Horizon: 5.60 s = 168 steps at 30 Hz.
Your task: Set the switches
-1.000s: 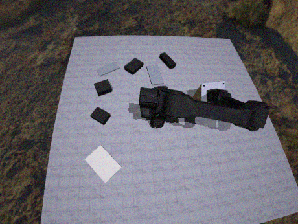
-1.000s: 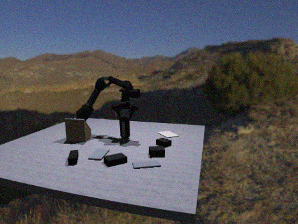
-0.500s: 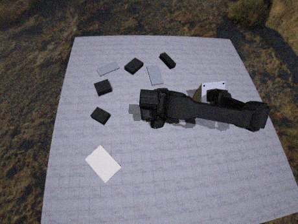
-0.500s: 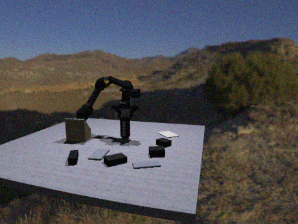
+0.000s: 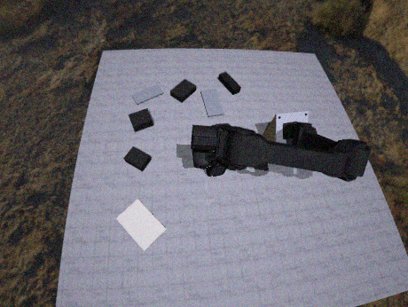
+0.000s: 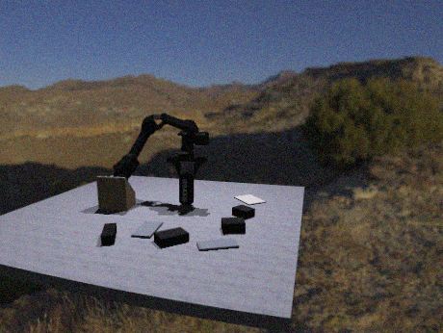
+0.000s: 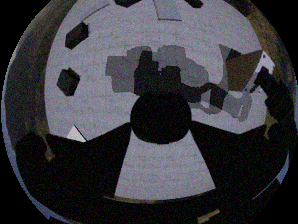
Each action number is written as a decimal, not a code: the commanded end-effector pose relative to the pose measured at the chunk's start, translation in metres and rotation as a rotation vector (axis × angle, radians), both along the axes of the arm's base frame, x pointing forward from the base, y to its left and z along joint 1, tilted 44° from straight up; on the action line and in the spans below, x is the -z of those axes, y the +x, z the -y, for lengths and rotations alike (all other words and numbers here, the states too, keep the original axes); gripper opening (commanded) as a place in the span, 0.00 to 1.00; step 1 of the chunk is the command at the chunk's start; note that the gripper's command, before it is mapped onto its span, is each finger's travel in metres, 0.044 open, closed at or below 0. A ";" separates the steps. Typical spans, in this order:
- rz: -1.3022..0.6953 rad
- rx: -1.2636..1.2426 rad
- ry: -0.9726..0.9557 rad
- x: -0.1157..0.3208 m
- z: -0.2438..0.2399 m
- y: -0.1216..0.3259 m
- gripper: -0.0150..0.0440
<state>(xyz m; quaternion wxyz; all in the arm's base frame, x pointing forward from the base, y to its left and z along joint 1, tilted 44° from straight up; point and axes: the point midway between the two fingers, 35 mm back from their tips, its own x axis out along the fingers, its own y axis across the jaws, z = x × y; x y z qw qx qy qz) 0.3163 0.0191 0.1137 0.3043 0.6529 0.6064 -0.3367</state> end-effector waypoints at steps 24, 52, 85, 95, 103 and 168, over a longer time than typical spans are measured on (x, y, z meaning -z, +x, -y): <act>0.003 -0.008 0.077 -0.012 -0.023 0.001 0.83; 0.008 -0.007 0.134 -0.021 -0.042 0.003 0.83; 0.008 -0.007 0.135 -0.029 -0.068 0.005 0.83; 0.009 -0.008 0.136 -0.030 -0.076 0.005 0.83; 0.009 -0.008 0.136 -0.031 -0.082 0.006 0.83; 0.010 -0.008 0.140 -0.025 -0.133 0.009 0.83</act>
